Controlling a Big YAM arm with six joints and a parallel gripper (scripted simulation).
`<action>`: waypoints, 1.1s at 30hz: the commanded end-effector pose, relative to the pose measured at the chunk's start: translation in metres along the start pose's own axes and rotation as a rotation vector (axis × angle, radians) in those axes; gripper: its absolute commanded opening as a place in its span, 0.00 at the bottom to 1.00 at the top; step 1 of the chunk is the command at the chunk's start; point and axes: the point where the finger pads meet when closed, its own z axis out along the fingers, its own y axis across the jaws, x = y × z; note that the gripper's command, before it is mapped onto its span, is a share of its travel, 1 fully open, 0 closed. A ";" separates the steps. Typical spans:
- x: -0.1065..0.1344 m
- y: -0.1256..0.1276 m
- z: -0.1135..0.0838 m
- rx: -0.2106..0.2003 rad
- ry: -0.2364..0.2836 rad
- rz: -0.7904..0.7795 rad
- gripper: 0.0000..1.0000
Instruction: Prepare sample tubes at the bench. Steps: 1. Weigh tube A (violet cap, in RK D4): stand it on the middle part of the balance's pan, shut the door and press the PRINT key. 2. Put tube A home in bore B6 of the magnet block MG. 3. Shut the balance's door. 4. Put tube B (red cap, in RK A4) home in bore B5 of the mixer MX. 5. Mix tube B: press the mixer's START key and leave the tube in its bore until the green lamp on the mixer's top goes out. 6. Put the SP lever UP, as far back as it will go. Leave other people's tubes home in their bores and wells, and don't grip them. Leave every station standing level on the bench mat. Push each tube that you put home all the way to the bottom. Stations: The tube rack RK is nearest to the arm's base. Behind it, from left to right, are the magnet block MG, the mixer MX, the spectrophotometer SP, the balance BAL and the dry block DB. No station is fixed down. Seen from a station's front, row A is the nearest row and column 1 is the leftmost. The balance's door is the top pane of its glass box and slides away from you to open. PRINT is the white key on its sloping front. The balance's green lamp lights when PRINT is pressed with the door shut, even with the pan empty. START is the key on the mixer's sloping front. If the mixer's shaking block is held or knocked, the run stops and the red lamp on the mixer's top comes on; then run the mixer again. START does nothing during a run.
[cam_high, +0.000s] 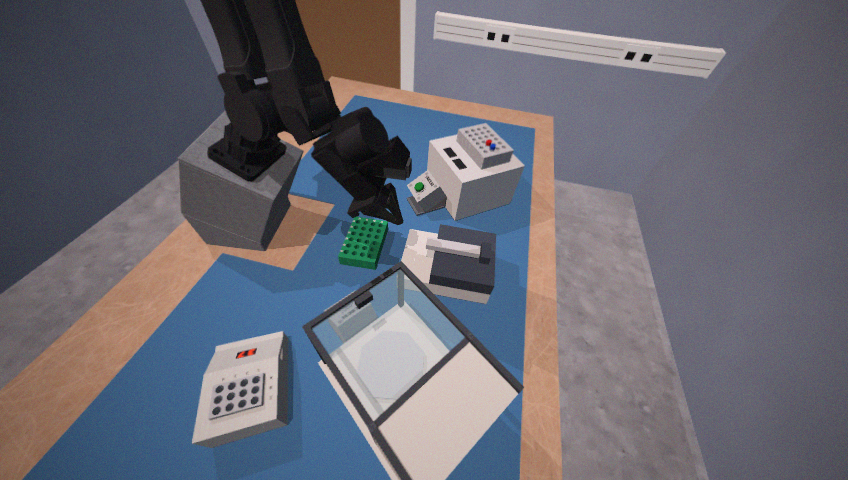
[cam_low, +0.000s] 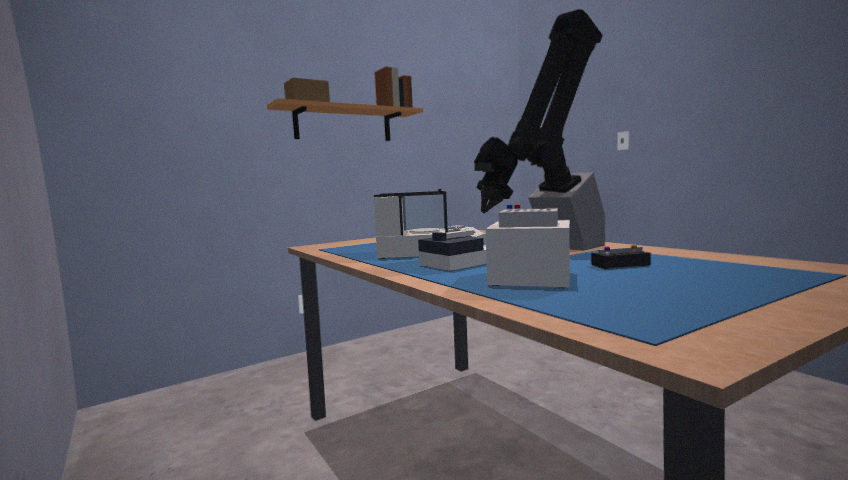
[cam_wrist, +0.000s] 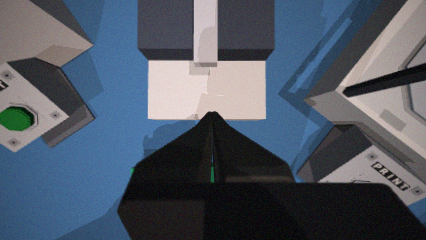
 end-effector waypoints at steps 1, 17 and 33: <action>-0.036 0.000 0.003 0.000 -0.088 -0.009 0.00; -0.031 0.001 0.005 -0.002 -0.068 -0.002 0.00; -0.031 0.001 0.005 -0.002 -0.068 -0.002 0.00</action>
